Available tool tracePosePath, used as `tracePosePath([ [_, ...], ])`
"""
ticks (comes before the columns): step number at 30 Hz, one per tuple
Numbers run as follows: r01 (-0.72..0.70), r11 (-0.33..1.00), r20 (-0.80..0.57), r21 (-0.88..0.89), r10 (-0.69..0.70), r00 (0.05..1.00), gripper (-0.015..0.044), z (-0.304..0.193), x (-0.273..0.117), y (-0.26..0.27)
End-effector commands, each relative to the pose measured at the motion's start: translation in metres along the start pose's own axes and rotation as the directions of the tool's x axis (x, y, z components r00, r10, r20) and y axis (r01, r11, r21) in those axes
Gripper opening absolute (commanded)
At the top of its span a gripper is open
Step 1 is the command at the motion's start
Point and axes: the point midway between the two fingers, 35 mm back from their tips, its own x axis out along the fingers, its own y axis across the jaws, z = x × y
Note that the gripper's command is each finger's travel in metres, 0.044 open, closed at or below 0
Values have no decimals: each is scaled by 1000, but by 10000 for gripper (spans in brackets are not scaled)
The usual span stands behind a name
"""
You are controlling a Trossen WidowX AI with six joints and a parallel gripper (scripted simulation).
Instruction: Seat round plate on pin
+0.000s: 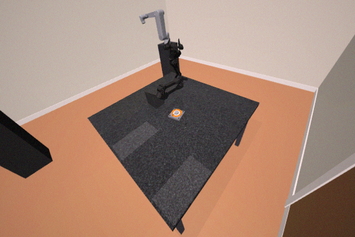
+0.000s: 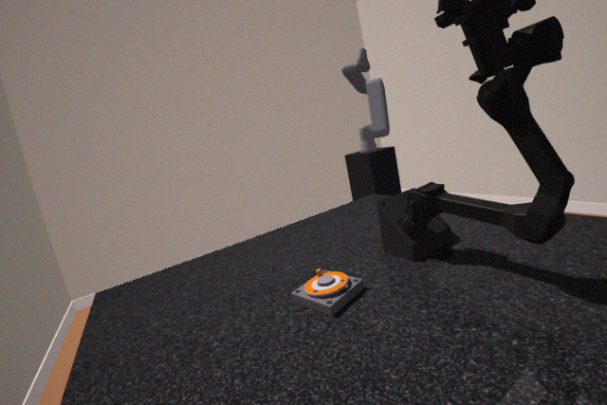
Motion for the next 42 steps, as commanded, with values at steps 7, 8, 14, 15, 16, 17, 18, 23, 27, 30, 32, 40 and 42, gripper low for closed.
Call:
tracePosePath([
  [7,101,995,-316,-25,-104,943,216,-89,32,-58],
  [8,112,993,-373,-38,-118,920,190,-106,35,-66],
  [14,152,984,-680,-94,-175,712,32,-221,30,-106],
  [15,146,983,-730,-108,-178,660,6,-243,25,-110],
  [16,130,984,-780,-123,-177,600,0,-264,19,-114],
  [17,129,984,-788,-124,-177,589,0,-268,18,-115],
  [18,124,984,-812,-126,-174,557,0,-280,14,-116],
  [23,27,991,-968,-131,-133,211,0,-380,-37,-122],
  [27,-69,992,-995,-103,-103,0,0,-424,-78,-121],
  [30,-192,981,-959,-5,-59,-277,0,-469,-140,-116],
  [32,-248,965,-897,89,-30,-441,0,-489,-181,-111],
  [40,-190,872,-520,450,83,-850,0,-509,-307,-90],
  [42,-171,862,-480,478,93,-872,0,-509,-316,-87],
])
